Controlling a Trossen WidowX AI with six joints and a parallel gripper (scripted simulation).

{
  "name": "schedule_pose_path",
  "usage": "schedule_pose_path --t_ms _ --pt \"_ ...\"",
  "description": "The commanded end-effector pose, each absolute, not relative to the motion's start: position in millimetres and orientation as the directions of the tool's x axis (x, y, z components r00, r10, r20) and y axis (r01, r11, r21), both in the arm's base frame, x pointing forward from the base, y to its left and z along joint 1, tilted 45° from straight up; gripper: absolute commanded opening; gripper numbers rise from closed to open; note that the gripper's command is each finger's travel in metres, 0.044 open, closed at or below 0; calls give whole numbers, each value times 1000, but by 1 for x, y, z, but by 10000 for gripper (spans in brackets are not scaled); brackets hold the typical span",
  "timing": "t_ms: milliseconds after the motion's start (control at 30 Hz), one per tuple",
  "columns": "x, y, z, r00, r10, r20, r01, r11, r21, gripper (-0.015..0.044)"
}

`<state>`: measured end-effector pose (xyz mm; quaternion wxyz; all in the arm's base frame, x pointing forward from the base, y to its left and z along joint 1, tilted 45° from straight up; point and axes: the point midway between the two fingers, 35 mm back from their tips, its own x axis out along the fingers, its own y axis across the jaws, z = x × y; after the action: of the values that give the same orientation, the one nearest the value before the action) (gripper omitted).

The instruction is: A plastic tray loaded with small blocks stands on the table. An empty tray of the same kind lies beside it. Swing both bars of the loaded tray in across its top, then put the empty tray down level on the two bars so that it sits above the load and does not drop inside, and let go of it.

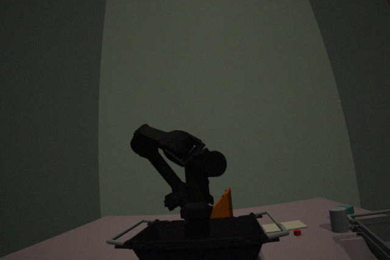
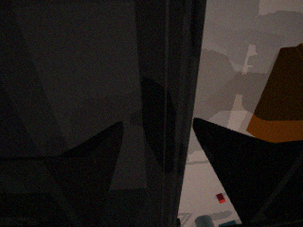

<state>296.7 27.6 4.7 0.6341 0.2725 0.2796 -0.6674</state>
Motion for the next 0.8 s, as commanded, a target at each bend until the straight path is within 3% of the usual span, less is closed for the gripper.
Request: schedule_pose_path --t_ms 0,133,767 --pt "296 27 4 -48 -696 -716 999 -42 -26 381" --pt "296 27 4 -48 -696 -716 999 -42 -26 440" --pt "305 69 43 -44 -695 -718 999 -21 -40 440"
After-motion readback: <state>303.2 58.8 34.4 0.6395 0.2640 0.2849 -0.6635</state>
